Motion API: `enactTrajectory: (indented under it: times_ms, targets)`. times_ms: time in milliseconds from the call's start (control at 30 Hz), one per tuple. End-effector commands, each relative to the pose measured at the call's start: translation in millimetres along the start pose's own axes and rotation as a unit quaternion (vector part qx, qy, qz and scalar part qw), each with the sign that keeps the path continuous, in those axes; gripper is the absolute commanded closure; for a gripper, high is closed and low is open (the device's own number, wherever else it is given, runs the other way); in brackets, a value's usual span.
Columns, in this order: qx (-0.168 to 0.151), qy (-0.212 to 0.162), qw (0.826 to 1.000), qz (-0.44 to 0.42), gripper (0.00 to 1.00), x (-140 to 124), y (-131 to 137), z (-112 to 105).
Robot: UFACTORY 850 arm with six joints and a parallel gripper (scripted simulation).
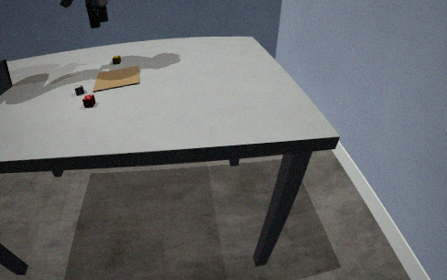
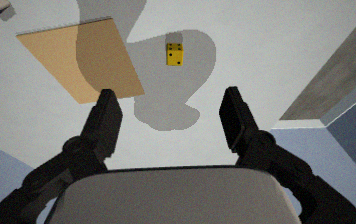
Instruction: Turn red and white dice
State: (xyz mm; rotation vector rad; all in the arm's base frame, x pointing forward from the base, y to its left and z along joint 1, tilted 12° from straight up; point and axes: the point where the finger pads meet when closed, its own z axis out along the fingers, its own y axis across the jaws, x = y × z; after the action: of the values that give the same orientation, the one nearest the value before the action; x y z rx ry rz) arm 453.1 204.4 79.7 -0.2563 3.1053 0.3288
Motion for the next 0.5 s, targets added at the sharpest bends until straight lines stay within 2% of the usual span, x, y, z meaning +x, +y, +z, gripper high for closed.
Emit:
enactTrajectory:
  times_ms: [0, 100, 167, 200, 233, 300, 333, 467]
  targets:
    - [0.003, 0.002, 1.0, 0.0, 0.0, -1.0, 0.6, -1.5]
    - [0.003, 0.002, 1.0, 0.001, 0.0, -4.1, -6.9, -1.2]
    - [0.004, 0.002, 1.0, 0.007, 0.0, -17.8, -46.0, -0.1]
    - [0.004, 0.002, 1.0, 0.007, 0.0, -17.8, -46.0, -0.1]
    - [0.005, 0.002, 1.0, 0.012, 0.0, -26.4, -78.3, 0.7]
    - [0.005, 0.002, 1.0, 0.012, 0.0, -26.6, -78.9, 0.7]
    - [0.005, 0.002, 1.0, 0.017, 0.0, -32.2, -111.8, 1.5]
    - [0.005, 0.002, 1.0, 0.017, 0.0, -33.8, -118.2, 1.7]
